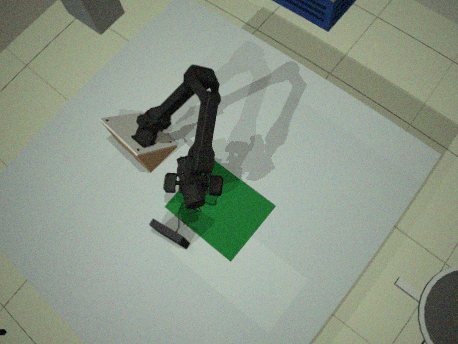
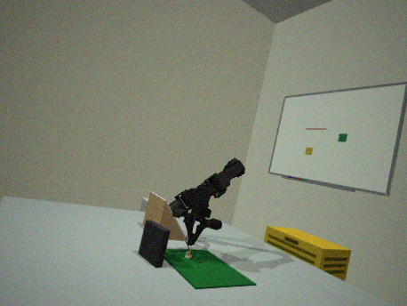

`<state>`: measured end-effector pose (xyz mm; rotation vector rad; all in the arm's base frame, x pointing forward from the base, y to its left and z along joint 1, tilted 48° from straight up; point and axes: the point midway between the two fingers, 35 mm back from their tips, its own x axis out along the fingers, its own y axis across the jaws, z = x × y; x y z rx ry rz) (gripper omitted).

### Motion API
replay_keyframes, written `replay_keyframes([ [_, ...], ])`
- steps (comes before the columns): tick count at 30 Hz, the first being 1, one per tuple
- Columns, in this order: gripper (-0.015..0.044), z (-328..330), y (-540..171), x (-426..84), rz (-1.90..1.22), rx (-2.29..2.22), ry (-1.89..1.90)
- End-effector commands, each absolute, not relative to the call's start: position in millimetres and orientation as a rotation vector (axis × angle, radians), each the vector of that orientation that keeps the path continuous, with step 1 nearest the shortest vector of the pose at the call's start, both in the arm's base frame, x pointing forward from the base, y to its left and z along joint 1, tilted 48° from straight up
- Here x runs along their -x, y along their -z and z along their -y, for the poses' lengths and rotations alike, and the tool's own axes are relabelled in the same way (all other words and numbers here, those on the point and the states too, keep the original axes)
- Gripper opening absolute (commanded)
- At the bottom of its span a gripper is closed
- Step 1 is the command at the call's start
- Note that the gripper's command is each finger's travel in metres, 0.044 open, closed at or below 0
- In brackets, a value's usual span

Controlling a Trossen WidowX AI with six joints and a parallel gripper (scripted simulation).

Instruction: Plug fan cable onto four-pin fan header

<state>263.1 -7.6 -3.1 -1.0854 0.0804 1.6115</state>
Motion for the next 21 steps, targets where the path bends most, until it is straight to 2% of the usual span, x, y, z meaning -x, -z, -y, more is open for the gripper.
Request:
replay_keyframes([
  [1, 0.0, 7, 0, -263, -0.076, 1.099, -1.611],
  [21, 0.0, -10, 14, -264, -0.076, 1.097, -1.61],
])
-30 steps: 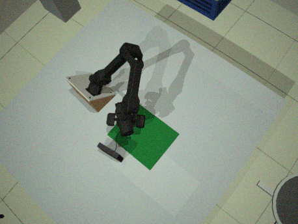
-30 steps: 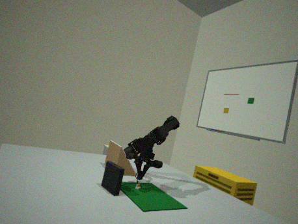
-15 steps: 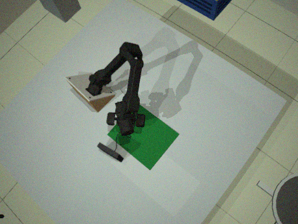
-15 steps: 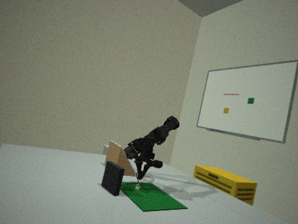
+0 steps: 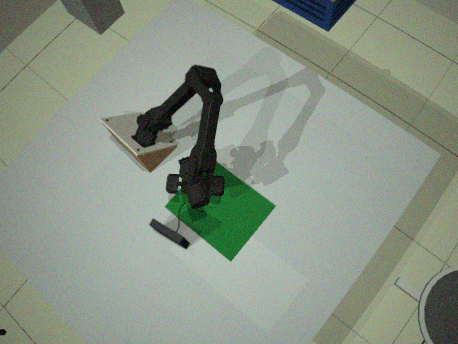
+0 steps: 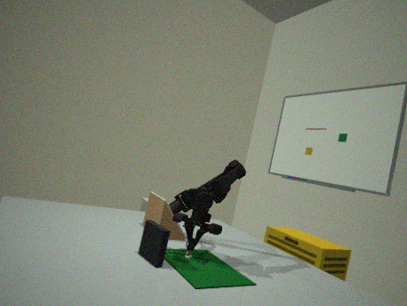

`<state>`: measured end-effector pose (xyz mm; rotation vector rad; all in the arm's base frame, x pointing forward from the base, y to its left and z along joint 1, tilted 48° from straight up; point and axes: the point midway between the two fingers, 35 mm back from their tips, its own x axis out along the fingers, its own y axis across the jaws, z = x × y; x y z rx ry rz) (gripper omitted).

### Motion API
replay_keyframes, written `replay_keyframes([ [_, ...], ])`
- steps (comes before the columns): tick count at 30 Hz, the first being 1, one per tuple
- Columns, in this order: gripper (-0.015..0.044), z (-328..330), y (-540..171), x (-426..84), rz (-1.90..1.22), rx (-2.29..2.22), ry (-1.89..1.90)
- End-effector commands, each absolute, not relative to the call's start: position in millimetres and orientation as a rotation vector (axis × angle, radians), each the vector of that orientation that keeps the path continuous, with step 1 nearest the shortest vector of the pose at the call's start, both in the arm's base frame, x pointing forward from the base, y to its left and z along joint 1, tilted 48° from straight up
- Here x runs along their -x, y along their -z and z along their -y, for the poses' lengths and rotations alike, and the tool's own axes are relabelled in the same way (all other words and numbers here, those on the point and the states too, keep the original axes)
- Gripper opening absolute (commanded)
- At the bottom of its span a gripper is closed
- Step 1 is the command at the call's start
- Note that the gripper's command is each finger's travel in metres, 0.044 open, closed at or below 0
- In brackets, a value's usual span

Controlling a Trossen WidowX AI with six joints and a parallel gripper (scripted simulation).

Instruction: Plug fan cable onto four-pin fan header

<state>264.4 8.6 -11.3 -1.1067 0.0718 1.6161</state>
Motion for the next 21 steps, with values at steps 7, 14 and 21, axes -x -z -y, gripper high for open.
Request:
replay_keyframes([
  [7, 0.0, -9.9, 14.3, -263.9, -0.085, 1.089, -1.608],
  [14, 0.0, -9.4, 14.9, -263.6, -0.092, 1.082, -1.606],
  [21, 0.0, -10.0, 15.4, -263.7, -0.092, 1.082, -1.607],
])
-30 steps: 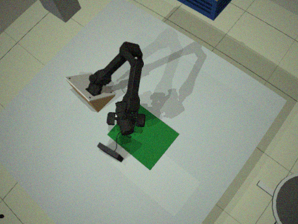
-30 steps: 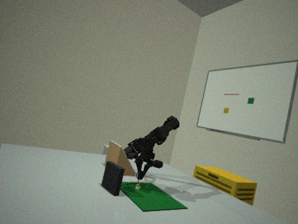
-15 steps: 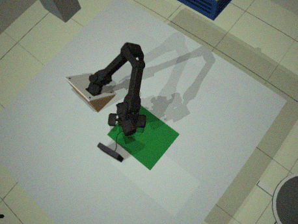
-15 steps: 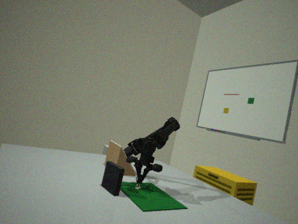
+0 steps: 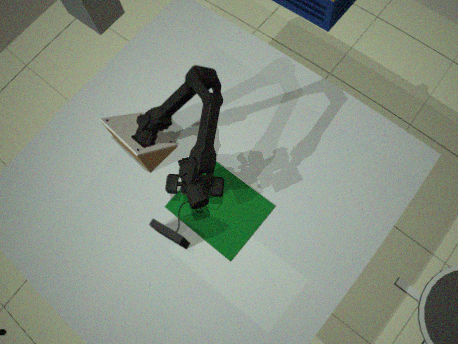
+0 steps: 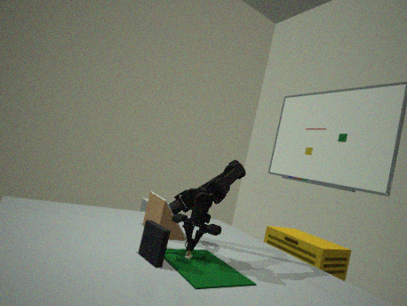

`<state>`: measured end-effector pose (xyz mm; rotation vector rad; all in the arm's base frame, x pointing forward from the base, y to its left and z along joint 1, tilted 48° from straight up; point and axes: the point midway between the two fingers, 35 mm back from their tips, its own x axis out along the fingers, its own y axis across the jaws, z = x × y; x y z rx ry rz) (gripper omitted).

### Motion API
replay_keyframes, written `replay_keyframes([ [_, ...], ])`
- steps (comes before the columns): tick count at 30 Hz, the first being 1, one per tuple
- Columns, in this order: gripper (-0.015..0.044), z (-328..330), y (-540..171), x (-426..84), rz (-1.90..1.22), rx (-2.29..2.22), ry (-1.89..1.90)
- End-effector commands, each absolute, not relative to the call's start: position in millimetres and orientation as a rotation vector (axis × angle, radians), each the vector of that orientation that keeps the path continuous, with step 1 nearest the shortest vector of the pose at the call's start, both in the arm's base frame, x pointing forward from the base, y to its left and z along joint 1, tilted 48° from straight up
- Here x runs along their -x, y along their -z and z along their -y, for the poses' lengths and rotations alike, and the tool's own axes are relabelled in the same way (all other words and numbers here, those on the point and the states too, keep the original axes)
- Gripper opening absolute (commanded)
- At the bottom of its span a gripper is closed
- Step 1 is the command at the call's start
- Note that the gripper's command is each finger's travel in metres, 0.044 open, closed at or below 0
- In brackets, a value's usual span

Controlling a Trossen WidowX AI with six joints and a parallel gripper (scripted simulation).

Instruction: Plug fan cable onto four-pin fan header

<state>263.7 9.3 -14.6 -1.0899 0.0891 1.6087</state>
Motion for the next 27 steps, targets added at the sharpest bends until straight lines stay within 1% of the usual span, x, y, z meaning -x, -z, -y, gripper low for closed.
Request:
replay_keyframes([
  [1, 0.0, -10.2, 15.5, -263.8, -0.091, 1.083, -1.607],
  [27, 0.0, -14.7, 18.8, -264.3, -0.088, 1.085, -1.607],
])
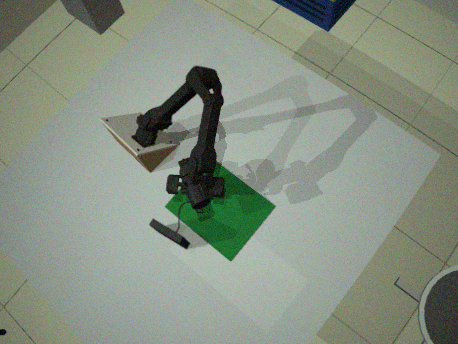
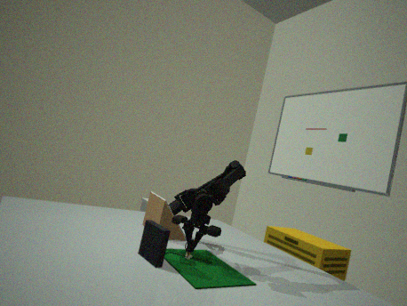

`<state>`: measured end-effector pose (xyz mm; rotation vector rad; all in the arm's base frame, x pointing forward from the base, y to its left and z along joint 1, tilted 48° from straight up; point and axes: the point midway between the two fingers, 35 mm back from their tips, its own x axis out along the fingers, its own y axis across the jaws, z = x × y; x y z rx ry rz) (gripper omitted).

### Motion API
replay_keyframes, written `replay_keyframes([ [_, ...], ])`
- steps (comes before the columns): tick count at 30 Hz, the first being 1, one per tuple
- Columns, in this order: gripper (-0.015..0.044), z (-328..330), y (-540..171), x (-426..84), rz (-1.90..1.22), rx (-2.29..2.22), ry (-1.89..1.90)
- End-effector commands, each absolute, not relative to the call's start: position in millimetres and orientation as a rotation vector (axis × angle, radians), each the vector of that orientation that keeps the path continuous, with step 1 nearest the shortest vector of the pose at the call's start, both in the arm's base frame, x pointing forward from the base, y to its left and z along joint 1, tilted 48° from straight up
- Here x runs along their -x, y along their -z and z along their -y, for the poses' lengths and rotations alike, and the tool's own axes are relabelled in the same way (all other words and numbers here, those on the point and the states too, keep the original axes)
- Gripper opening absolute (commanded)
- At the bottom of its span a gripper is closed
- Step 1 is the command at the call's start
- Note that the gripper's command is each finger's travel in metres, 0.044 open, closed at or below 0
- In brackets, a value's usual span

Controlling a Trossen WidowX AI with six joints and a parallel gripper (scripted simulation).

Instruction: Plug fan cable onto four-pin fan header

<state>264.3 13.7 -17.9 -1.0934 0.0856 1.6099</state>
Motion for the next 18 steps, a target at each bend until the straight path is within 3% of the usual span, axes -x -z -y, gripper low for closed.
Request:
replay_keyframes([
  [1, 0.0, -14.8, 18.9, -264.3, -0.088, 1.085, -1.607],
  [18, 0.0, -18.8, 22.6, -264.6, -0.088, 1.085, -1.607],
])
